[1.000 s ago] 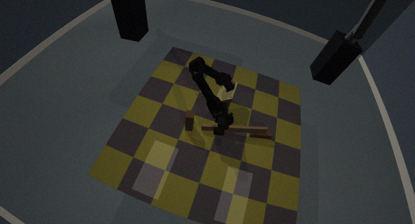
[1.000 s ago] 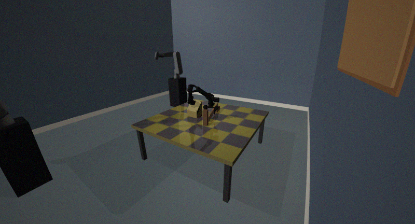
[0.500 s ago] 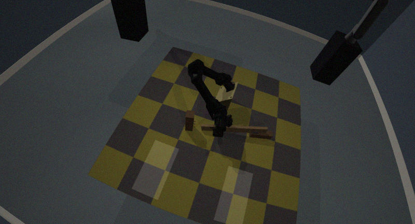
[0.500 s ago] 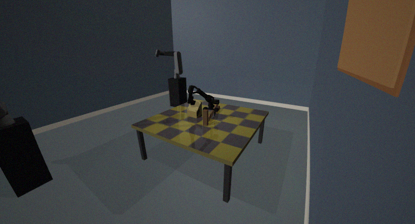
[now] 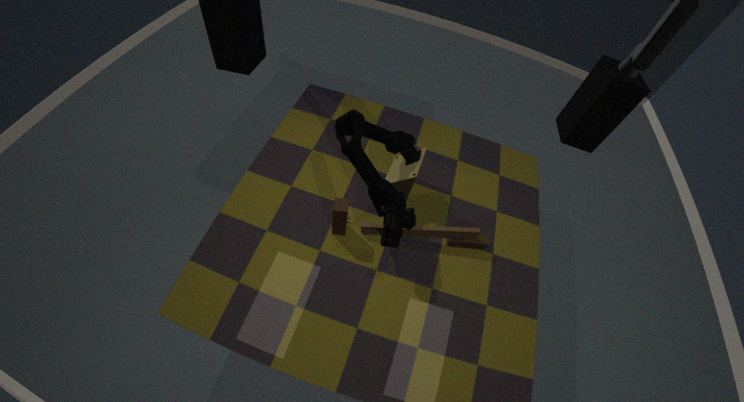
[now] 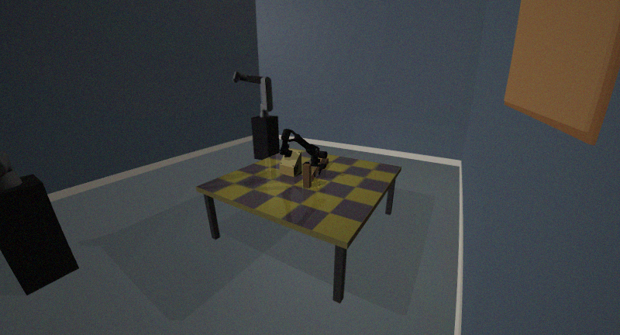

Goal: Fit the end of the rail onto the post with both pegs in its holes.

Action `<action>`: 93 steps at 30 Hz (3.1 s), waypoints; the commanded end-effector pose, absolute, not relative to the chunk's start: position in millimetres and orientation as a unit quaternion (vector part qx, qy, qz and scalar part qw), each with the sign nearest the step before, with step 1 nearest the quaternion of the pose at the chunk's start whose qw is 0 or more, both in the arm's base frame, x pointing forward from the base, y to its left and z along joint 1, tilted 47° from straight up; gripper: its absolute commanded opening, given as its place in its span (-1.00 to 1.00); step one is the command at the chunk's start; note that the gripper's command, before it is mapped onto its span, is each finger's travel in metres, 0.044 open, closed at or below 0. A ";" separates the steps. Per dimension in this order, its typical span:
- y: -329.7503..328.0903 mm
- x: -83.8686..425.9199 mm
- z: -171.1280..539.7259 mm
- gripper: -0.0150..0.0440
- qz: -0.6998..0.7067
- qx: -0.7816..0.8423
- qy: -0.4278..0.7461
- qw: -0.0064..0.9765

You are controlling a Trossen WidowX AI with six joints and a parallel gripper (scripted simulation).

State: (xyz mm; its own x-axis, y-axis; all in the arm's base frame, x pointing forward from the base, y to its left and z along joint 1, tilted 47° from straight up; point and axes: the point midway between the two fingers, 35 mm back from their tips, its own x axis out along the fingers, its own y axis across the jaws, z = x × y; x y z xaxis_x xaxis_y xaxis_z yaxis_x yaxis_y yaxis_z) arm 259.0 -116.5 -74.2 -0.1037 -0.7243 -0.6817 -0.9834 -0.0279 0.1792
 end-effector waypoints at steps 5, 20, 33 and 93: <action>-117.8 255.9 -76.6 0.11 0.328 -0.638 0.669 0.194; -117.8 255.9 -76.6 -0.49 0.328 -0.638 0.669 0.194; -115.8 256.6 -74.9 -0.49 0.328 -0.638 0.669 0.194; -93.6 263.5 -55.1 -0.49 0.329 -0.638 0.669 0.195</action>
